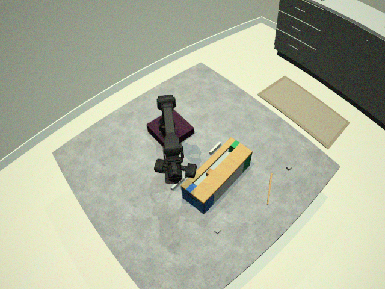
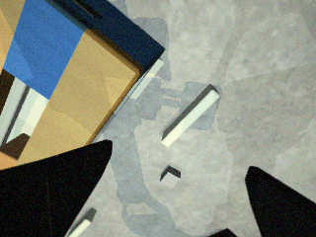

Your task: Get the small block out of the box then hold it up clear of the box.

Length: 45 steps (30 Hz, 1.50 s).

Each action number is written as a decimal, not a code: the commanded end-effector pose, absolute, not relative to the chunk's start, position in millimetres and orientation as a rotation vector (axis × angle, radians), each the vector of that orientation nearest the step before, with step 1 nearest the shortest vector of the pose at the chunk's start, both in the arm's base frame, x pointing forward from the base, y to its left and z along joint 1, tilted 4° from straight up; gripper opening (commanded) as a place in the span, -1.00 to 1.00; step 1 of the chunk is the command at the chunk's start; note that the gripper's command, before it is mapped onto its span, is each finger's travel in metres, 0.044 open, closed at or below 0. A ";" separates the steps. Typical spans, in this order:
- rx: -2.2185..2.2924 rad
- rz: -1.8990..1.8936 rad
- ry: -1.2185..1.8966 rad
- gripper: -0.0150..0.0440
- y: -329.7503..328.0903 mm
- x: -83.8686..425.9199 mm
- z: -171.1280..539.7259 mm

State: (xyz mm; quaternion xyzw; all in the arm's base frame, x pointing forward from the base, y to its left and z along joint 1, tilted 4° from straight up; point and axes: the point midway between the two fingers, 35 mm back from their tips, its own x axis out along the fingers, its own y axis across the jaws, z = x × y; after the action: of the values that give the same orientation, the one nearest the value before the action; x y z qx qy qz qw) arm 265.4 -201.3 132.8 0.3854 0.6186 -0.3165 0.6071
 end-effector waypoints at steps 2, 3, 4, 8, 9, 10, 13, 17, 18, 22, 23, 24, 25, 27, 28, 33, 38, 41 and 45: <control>1.437 -0.905 1.371 0.86 -127.0 298.2 159.3; 1.481 -0.932 1.378 0.86 -119.5 300.0 161.0; 1.500 -0.944 1.381 0.86 -116.2 300.8 161.8; 1.503 -0.946 1.381 0.86 -115.6 300.9 161.9; 1.503 -0.946 1.381 0.86 -115.6 300.9 161.9; 1.503 -0.946 1.381 0.86 -115.6 300.9 161.9; 1.503 -0.946 1.381 0.86 -115.6 300.9 161.9; 1.503 -0.946 1.381 0.86 -115.6 301.0 161.6; 1.503 -0.946 1.381 0.86 -115.6 301.1 161.1; 1.503 -0.946 1.381 0.86 -115.5 302.5 156.5; 1.503 -0.946 1.381 0.86 -115.5 302.9 154.9; 1.503 -0.946 1.381 0.86 -115.4 303.4 153.3; 1.504 -0.946 1.381 0.86 -115.4 303.8 151.7; 1.504 -0.946 1.381 0.86 -115.3 304.7 148.5; 1.504 -0.946 1.381 0.86 -115.2 305.1 146.9; 1.504 -0.945 1.381 0.86 -114.8 307.1 138.8; 1.504 -0.945 1.381 0.86 -114.2 308.9 130.7; 1.504 -0.945 1.381 0.86 -113.8 309.8 125.9; 1.504 -0.945 1.381 0.86 -113.2 311.0 119.4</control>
State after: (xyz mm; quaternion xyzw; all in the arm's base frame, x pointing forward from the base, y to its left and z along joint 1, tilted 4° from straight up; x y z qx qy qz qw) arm 310.5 -114.6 126.8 0.6016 0.5516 -0.3782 0.4367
